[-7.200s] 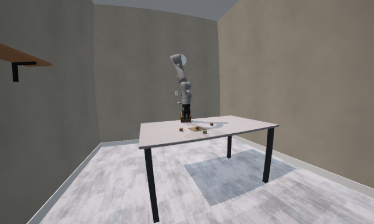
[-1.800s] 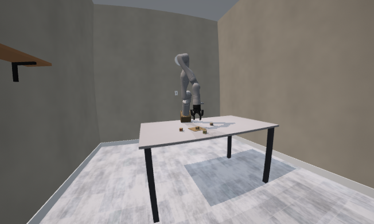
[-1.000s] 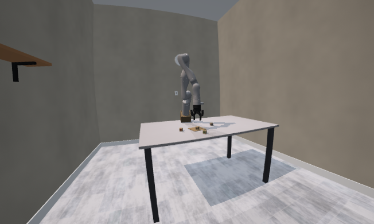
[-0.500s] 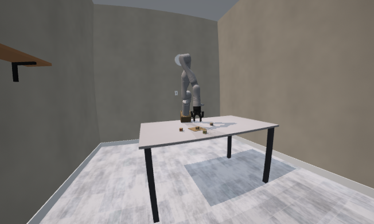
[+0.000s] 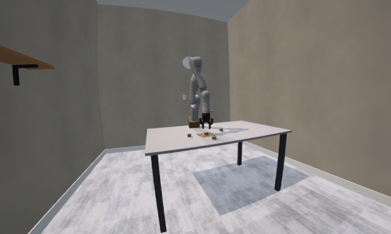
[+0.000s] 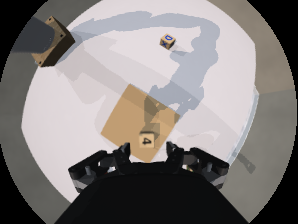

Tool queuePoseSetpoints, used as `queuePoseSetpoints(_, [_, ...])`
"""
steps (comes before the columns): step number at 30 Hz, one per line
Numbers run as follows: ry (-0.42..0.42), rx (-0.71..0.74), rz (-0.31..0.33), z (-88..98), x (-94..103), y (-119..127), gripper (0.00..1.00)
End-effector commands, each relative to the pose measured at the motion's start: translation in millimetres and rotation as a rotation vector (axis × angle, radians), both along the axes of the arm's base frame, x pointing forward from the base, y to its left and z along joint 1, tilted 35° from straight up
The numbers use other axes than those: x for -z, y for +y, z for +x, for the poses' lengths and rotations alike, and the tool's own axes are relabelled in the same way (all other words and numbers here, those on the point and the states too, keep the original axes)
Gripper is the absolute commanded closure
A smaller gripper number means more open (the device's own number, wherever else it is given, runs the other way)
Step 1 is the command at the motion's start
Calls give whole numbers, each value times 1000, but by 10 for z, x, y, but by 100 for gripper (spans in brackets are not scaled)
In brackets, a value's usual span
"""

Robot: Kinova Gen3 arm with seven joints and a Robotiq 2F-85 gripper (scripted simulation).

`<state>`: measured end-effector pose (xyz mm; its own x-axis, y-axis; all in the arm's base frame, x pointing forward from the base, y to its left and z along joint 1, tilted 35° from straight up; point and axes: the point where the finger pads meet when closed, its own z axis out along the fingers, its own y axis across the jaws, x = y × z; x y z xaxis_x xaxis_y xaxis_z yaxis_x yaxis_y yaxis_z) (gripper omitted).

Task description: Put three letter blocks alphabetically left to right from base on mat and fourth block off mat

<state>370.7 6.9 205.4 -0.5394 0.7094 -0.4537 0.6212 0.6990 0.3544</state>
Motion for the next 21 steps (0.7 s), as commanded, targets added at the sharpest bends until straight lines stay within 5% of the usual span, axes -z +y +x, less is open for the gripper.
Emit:
queuePoseSetpoints(1, [8, 1, -3, 5, 49, -10, 33])
queuePoseSetpoints(21, [8, 1, -3, 78, 161, -20, 33])
